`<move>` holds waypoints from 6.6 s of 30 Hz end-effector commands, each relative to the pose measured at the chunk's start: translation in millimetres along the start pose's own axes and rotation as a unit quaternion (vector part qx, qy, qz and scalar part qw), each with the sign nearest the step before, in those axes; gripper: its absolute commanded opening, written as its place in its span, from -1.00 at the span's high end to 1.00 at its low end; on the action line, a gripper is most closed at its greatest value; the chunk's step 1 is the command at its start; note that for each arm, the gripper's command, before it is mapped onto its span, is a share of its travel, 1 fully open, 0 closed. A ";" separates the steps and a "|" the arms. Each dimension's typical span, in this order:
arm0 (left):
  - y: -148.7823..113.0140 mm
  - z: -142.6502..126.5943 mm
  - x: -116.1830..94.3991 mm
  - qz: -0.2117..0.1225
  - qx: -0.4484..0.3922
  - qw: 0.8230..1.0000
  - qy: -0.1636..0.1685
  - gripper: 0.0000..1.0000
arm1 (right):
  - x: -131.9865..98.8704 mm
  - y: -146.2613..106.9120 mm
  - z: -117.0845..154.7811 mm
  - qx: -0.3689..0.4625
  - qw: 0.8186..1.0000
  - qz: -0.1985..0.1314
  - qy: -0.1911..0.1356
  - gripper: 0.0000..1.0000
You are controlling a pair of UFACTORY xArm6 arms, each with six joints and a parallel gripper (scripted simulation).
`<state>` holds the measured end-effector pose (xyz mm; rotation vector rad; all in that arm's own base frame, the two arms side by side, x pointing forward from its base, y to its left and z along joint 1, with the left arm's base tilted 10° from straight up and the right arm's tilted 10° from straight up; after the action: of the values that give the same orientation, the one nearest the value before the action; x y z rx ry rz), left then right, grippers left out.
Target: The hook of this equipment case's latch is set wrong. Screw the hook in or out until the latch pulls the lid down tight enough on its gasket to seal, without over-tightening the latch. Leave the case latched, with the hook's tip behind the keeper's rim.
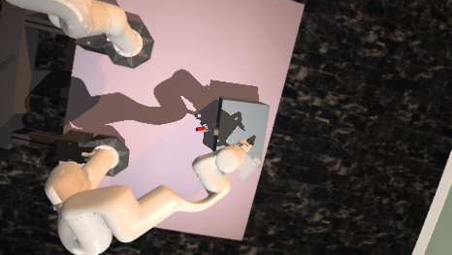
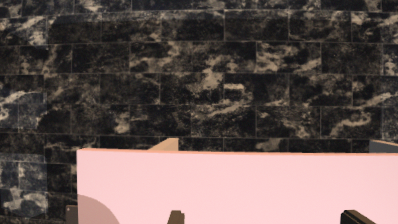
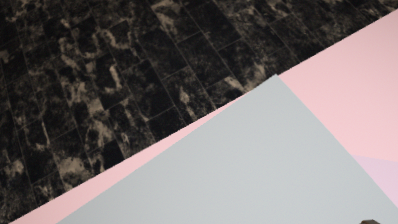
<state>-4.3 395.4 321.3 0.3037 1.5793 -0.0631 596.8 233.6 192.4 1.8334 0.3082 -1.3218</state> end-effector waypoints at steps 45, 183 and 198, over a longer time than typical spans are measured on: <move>0.9 -0.3 -1.7 0.002 0.000 1.000 0.001 -1.00 | 1.7 -106.4 57.9 -0.293 0.935 -0.195 -0.035 0.17; 0.9 -0.3 -1.7 0.002 0.000 1.000 0.001 -1.00 | 22.1 -122.6 72.7 -0.906 -0.293 -0.094 0.291 0.52; 0.9 -0.3 -1.7 0.002 0.000 1.000 0.001 -1.00 | 7.3 -140.3 95.0 -0.935 -0.293 -0.035 0.195 0.52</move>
<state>-4.3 395.4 321.3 0.3037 1.5793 -0.0631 450.5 248.4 107.4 2.4284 -2.8046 -1.9732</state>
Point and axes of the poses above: on each arm, the point where the finger pads meet when closed, its own x axis out along the fingers, its own z axis across the jaws, y = z × x, the point moved 1 cm from there along -x, back along the fingers, and after that the axes turned 14 degrees about x, right-handed, at the moved point
